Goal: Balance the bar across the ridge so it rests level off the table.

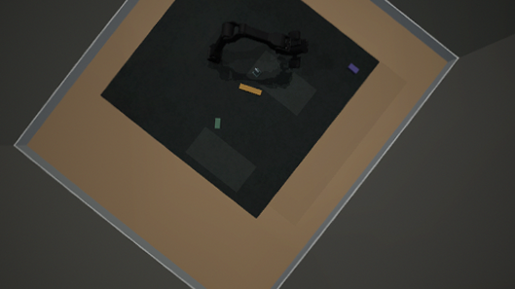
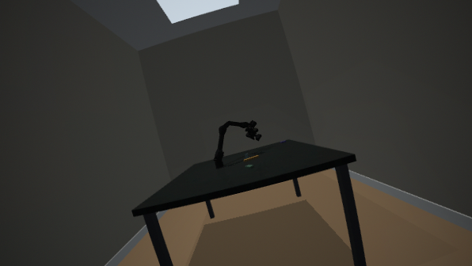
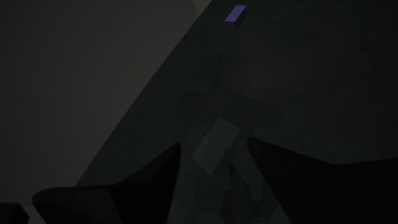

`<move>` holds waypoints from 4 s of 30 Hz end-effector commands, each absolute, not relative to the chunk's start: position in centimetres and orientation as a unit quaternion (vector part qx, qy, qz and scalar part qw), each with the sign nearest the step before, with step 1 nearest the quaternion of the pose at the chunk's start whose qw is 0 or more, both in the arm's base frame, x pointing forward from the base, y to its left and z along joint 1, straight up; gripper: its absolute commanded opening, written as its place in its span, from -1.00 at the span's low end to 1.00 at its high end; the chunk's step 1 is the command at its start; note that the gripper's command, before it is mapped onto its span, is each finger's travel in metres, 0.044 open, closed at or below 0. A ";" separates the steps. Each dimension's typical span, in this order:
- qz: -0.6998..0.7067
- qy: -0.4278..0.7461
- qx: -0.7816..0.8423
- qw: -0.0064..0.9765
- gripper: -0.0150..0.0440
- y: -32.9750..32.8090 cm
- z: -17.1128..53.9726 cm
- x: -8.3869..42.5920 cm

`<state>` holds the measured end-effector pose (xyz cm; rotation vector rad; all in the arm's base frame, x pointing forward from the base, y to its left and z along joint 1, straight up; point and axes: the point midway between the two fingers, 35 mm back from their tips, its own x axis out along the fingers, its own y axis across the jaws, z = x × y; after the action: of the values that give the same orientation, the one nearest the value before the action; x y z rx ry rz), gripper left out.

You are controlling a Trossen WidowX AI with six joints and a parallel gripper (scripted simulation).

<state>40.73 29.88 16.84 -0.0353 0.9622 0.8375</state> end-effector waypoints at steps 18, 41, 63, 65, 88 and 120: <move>0.202 0.585 -0.092 0.780 0.58 10.1 12.9 39.4; 0.118 0.687 -0.122 0.706 0.58 -0.8 11.5 33.3; 0.118 0.687 -0.122 0.706 0.58 -0.8 6.2 33.4; 0.118 0.687 -0.122 0.706 0.58 -0.8 5.9 33.4; 0.118 0.687 -0.122 0.706 0.58 -0.8 4.8 33.4; 0.118 0.688 -0.121 0.706 -0.49 -0.8 9.0 33.7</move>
<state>33.45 -0.72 7.62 -0.2641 1.5419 0.2660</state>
